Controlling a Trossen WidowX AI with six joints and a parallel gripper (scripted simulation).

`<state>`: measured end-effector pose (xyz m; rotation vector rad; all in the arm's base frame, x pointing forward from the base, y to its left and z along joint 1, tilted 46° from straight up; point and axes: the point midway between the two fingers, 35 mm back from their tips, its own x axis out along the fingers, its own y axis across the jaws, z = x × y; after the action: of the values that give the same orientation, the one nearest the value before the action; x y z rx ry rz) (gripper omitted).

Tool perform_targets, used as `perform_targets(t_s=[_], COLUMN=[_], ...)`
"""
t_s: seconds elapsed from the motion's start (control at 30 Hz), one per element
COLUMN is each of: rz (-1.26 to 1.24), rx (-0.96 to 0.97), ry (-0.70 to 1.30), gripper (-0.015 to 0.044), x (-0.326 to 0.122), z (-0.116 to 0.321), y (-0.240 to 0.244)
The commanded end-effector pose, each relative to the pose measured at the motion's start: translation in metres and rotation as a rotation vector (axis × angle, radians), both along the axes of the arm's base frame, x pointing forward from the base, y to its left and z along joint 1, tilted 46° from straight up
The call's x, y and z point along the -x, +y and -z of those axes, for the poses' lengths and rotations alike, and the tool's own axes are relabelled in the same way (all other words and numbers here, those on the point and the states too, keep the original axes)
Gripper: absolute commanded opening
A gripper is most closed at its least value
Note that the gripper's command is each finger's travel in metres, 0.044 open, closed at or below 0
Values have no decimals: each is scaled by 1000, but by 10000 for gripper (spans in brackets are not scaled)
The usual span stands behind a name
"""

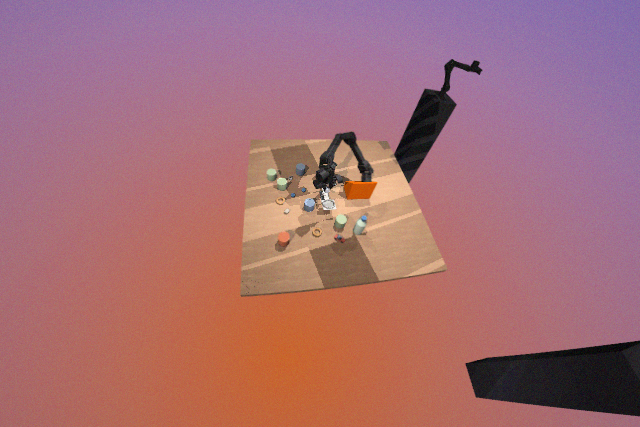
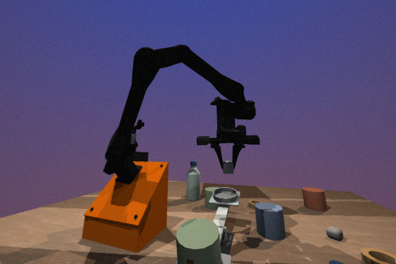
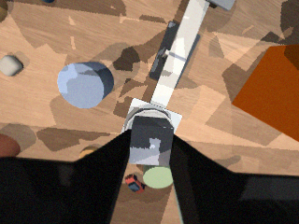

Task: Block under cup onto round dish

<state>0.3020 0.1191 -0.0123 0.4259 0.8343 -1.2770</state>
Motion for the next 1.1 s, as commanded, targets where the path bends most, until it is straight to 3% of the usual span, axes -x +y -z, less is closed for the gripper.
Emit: perform_targets(t_s=[0.0,1.07], rz=[-11,-54], rx=[-12,-69], ry=[-1,-3], gripper=[0,0], x=[-5,-25], z=[-9,-60], y=[-11,-87])
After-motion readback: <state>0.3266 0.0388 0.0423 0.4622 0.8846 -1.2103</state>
